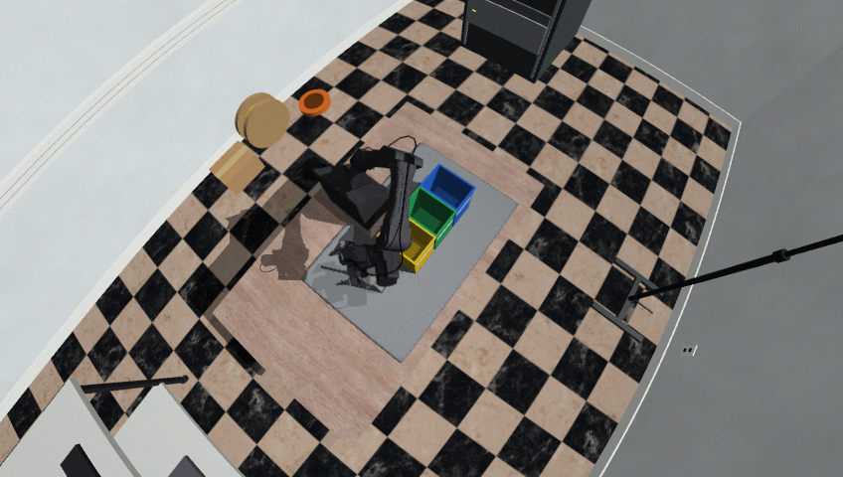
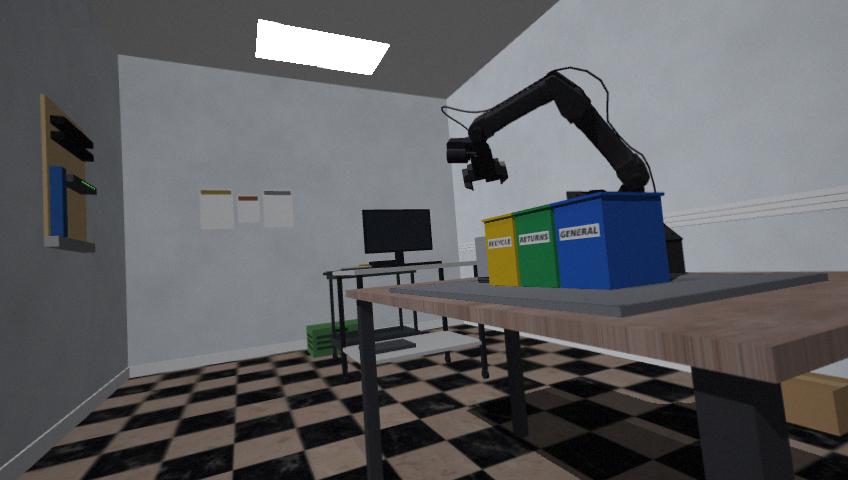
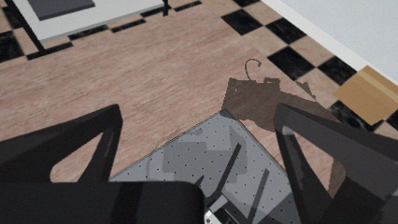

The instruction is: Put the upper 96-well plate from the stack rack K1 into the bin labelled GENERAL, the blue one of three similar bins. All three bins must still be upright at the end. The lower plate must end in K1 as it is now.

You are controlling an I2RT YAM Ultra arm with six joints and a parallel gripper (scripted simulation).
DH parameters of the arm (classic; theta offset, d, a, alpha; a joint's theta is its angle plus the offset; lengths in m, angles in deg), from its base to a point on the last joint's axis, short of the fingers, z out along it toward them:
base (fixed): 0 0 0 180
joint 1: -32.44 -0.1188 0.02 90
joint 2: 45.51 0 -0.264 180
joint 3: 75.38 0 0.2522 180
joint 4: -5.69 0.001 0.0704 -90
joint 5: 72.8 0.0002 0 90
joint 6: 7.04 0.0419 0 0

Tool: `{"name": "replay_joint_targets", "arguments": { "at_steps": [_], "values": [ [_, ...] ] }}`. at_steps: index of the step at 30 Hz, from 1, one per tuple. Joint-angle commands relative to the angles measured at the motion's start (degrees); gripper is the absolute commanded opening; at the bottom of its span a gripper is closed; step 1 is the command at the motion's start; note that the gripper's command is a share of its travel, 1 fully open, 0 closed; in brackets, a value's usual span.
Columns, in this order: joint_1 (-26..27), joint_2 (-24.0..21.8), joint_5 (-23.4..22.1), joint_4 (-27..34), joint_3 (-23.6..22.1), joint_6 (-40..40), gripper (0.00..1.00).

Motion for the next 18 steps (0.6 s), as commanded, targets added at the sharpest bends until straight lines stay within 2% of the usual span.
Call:
{"name": "replay_joint_targets", "arguments": {
  "at_steps": [1,6,9,10,13,18],
  "values": [
    [0.7,-0.5,0.8,0.3,0.4,0.1,1.0],
    [1.1,-1.9,-3.4,-1.4,-2.6,-6.7,1.0],
    [1.9,-0.1,-5.5,0.4,0.0,-12.3,1.0],
    [1.8,-1.0,-6.4,0.7,-2.4,-13.7,1.0],
    [2.6,0.1,-8.4,1.2,0.3,-19.4,1.0],
    [2.9,0.1,-11.4,1.5,-0.4,-25.8,1.0]
  ]
}}
